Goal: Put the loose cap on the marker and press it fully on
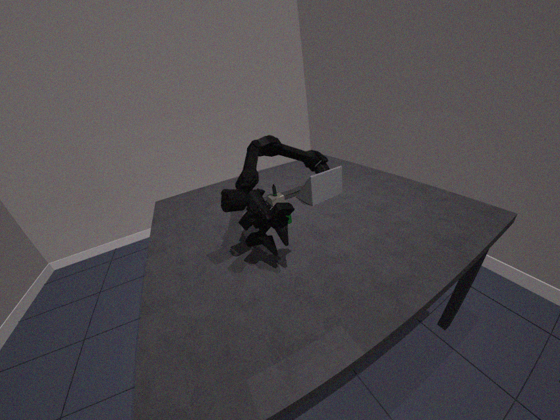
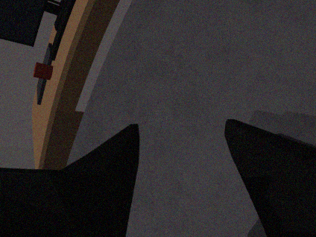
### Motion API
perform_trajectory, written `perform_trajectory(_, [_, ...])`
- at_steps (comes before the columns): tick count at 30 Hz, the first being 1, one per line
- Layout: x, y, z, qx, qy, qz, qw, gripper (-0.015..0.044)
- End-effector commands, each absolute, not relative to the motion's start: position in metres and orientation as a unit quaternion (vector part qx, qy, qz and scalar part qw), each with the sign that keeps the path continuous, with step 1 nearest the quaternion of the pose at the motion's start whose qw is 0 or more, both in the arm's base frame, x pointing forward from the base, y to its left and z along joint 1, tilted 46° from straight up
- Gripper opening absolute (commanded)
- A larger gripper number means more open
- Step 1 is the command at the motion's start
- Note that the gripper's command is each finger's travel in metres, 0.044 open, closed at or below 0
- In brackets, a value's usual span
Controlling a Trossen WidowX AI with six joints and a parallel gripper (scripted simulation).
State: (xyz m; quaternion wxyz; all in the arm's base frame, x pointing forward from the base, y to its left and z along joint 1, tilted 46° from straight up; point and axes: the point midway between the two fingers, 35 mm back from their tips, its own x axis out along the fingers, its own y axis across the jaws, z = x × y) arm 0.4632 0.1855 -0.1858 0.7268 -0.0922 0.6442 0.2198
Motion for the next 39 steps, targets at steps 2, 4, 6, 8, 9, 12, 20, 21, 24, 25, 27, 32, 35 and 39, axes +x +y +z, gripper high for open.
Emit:
perform_trajectory(2, [0.399,0.158,-0.138,-0.060,0.719,-0.042,0.691,0.0238])
perform_trajectory(4, [0.385,0.151,-0.125,-0.059,0.719,-0.098,0.685,0.0238])
perform_trajectory(6, [0.371,0.143,-0.111,-0.060,0.713,-0.155,0.681,0.0238])
perform_trajectory(8, [0.357,0.136,-0.097,-0.062,0.701,-0.213,0.678,0.0238])
perform_trajectory(9, [0.350,0.132,-0.089,-0.063,0.692,-0.241,0.677,0.0238])
perform_trajectory(12, [0.331,0.119,-0.065,-0.069,0.657,-0.321,0.679,0.0238])
perform_trajectory(20, [0.300,0.097,-0.017,-0.082,0.560,-0.441,0.697,0.0238])
perform_trajectory(21, [0.300,0.097,-0.017,-0.082,0.560,-0.441,0.697,0.0238])
perform_trajectory(24, [0.300,0.097,-0.017,-0.082,0.560,-0.441,0.697,0.0238])
perform_trajectory(25, [0.300,0.097,-0.017,-0.082,0.560,-0.441,0.697,0.0238])
perform_trajectory(27, [0.300,0.097,-0.017,-0.082,0.560,-0.441,0.697,0.0238])
perform_trajectory(32, [0.299,0.072,-0.042,-0.082,0.559,-0.441,0.697,0.0238])
perform_trajectory(35, [0.299,0.071,-0.042,-0.082,0.559,-0.441,0.697,0.0238])
perform_trajectory(39, [0.299,0.062,-0.052,-0.082,0.559,-0.441,0.697,0.0238])
